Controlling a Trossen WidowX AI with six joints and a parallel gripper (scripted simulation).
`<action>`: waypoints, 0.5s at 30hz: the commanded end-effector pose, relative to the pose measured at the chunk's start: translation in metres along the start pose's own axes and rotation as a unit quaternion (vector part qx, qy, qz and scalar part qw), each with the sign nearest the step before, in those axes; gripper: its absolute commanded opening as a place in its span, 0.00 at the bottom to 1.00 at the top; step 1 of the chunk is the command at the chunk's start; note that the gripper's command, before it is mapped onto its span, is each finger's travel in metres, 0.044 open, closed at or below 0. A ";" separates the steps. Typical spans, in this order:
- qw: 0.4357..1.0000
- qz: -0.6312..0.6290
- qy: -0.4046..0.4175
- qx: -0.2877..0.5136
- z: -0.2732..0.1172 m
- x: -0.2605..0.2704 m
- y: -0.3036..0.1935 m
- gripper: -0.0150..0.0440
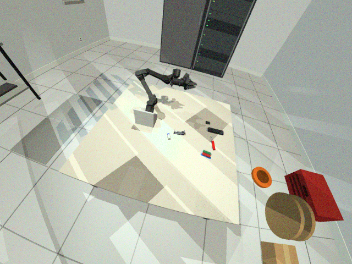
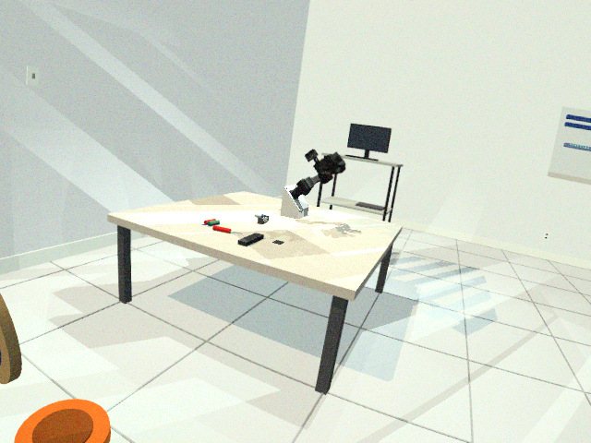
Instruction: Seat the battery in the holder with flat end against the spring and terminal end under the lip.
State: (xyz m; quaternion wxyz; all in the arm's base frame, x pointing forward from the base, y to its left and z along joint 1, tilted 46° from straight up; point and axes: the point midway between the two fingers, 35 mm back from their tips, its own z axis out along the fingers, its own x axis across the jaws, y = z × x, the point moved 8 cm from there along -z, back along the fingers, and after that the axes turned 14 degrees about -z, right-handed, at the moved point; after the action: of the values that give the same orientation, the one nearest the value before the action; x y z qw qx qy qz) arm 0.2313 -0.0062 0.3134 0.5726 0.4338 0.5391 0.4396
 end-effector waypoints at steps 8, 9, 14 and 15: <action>0.986 0.044 0.043 0.155 0.032 0.000 -0.063 0.65; 0.980 0.056 0.048 0.186 0.038 -0.001 -0.076 0.65; 0.927 0.136 0.069 0.342 0.056 -0.009 -0.144 0.65; 0.913 0.154 0.071 0.372 0.057 -0.011 -0.158 0.65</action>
State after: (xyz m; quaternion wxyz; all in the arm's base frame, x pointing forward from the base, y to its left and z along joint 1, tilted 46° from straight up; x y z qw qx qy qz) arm 0.2866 -0.0407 0.1999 0.3395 0.6029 0.6326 0.3479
